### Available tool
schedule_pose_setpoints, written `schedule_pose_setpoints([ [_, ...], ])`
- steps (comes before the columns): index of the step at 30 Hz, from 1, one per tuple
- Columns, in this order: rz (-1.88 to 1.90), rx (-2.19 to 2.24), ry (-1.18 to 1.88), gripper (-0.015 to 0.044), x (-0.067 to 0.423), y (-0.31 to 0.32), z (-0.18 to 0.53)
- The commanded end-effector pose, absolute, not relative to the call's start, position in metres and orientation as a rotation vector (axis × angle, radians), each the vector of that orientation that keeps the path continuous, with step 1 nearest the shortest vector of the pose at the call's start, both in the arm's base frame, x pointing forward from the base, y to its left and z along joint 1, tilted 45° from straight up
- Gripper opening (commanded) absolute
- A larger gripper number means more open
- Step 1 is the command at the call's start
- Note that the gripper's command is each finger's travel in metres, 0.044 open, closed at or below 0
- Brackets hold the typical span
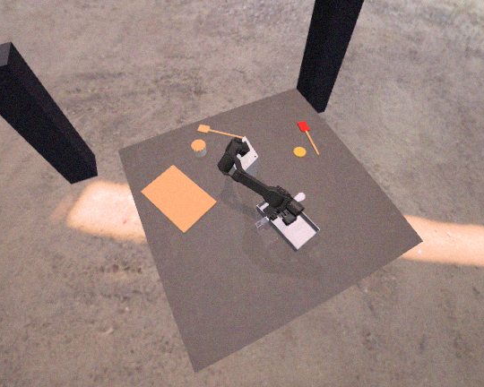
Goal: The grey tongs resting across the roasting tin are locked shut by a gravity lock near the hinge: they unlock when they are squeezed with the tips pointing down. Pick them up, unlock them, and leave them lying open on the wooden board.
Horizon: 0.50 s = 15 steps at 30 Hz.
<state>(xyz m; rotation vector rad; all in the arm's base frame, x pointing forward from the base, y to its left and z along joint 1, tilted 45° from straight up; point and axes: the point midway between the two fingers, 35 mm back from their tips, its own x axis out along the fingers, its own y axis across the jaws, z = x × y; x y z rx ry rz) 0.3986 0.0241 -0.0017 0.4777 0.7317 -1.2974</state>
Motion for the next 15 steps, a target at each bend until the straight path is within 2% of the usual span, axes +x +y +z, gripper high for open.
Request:
schedule_pose_setpoints([
  [1, -1.302, 0.475, 0.723, -0.0150, 0.400, 0.025, 0.001],
  [8, -1.306, 0.488, 0.730, -0.0150, 0.399, 0.018, 0.006],
  [15, -1.328, 0.547, 0.705, -0.0150, 0.400, -0.011, 0.040],
])
